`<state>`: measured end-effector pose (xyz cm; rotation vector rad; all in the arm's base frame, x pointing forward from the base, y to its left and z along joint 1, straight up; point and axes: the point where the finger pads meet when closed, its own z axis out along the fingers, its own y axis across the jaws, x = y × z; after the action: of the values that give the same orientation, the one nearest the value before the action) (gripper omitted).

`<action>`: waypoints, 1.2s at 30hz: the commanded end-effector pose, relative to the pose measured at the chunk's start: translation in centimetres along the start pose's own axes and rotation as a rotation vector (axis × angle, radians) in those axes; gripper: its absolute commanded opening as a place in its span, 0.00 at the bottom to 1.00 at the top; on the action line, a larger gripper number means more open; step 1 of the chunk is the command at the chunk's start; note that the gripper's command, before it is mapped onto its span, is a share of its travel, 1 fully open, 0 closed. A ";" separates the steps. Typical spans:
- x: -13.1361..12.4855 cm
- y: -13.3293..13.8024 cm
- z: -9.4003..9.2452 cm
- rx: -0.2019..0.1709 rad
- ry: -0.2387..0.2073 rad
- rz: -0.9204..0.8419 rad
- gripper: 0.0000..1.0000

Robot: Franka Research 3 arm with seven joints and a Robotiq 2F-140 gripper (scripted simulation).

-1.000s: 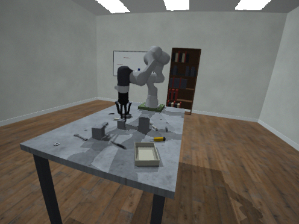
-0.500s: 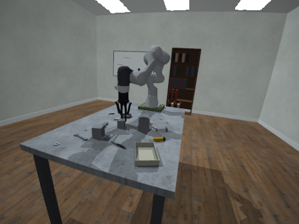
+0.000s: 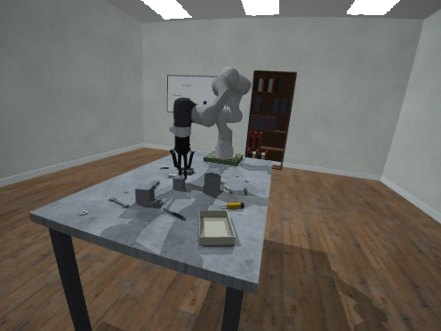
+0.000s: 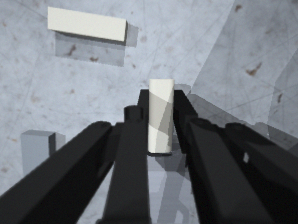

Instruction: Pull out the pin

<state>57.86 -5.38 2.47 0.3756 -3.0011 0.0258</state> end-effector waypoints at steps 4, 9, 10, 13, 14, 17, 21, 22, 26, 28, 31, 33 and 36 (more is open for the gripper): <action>0.6 -0.2 -0.1 0.005 -0.002 -0.010 0.10; 0.7 -0.2 0.0 0.005 -0.002 -0.010 0.10; 0.7 -0.2 0.0 0.005 -0.002 -0.010 0.10; 0.6 -0.2 0.0 0.005 -0.003 -0.010 0.10; 0.6 -0.2 -0.1 0.006 -0.003 -0.011 0.10; 0.5 -0.2 -0.1 0.006 -0.003 -0.012 0.10; 0.4 -0.2 -0.1 0.007 -0.004 -0.012 0.10; 0.4 -0.2 -0.1 0.007 -0.004 -0.012 0.10; 0.4 -0.2 -0.1 0.007 -0.003 -0.012 0.10; 0.4 -0.1 0.0 0.006 -0.002 -0.012 0.10; 0.3 -0.1 0.0 0.006 -0.001 -0.012 0.10; 0.3 -0.1 0.0 0.006 0.000 -0.012 0.10; 0.3 -0.1 0.0 0.006 0.000 -0.012 0.10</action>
<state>57.61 -5.50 2.57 0.3828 -3.0046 0.0311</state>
